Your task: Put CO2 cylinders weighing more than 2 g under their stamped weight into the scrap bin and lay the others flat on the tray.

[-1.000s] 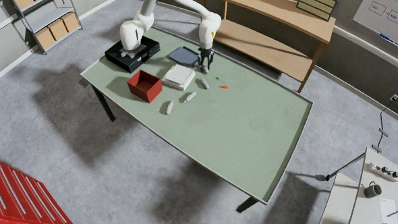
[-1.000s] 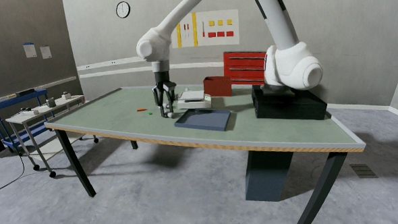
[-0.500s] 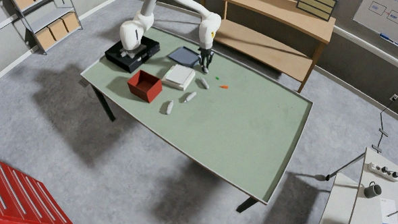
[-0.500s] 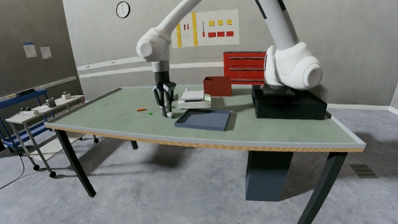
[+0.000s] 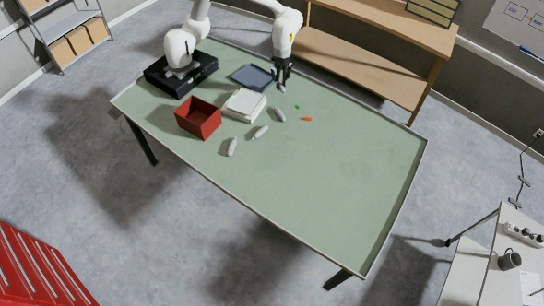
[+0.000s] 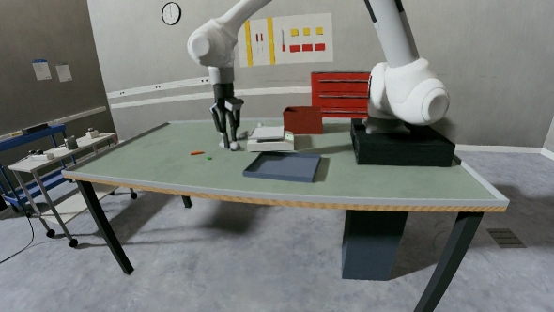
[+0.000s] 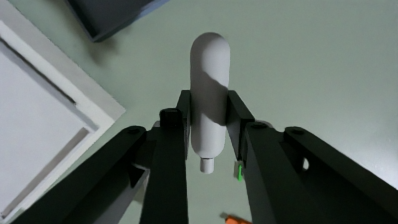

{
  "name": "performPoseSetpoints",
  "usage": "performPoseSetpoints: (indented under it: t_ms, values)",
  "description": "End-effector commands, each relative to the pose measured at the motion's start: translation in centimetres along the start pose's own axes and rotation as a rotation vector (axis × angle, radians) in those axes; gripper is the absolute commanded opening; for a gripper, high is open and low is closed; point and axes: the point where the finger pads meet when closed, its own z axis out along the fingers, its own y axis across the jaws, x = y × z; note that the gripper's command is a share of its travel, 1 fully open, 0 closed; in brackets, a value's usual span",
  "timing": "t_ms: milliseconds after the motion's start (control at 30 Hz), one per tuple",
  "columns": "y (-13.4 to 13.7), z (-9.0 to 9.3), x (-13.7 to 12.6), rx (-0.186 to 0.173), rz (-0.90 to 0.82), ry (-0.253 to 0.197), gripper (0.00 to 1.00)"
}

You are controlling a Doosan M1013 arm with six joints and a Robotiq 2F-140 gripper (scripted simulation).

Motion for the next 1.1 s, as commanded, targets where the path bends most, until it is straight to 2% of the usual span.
performPoseSetpoints:
  t_ms: [0,167,300,400,600,667,733,1000,1033,1067]
  values:
    - [0.0,-1.6,0.0,0.000,0.000,0.001,0.10]
    - [0.0,-6.8,0.0,0.000,0.000,0.001,0.10]
    - [0.0,-9.8,0.0,0.000,0.000,0.001,0.10]
    - [0.0,-10.8,0.0,0.000,0.000,0.001,0.10]
    - [-0.1,-10.9,0.0,0.000,0.005,0.001,0.10]
    - [-2.8,-11.0,-0.9,0.000,0.106,0.001,0.10]
    - [-7.8,-11.1,-2.1,0.000,0.319,0.001,0.10]
    - [-20.0,-10.9,-2.7,0.001,0.809,0.001,0.10]
    - [-21.5,-10.9,-2.9,0.001,0.821,0.000,0.10]
    - [-21.5,-10.9,-2.9,0.001,0.821,0.000,0.10]
